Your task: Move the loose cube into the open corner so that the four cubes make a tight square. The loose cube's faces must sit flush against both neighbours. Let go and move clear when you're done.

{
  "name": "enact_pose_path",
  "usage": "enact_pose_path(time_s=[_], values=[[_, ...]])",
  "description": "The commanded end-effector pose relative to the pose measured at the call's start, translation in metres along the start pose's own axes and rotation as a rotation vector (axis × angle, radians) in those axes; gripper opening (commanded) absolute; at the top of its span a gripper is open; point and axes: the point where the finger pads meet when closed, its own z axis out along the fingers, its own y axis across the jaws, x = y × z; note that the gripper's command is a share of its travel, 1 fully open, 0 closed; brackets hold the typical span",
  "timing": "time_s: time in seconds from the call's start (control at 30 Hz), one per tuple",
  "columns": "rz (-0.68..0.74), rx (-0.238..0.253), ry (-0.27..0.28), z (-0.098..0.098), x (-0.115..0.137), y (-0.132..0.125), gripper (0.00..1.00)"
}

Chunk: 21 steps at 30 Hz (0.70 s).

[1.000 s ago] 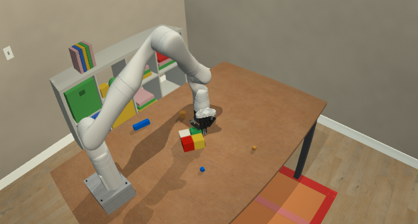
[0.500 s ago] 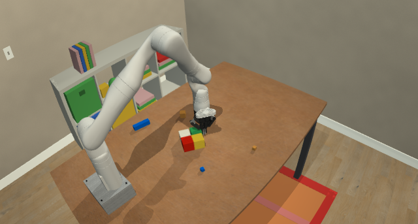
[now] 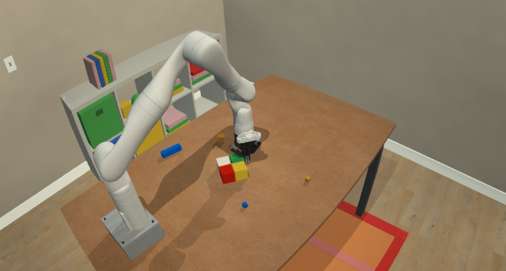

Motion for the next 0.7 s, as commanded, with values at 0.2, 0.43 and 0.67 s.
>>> enact_pose_path(time_s=[0.2, 0.43, 0.67], values=[[-0.001, 0.001, -0.001, -0.0010, -0.0005, 0.0029, 0.10], [-0.001, 0.001, -0.001, -0.0010, -0.0005, 0.0036, 0.10], [-0.001, 0.001, -0.001, -0.0010, -0.0005, 0.0036, 0.10]])
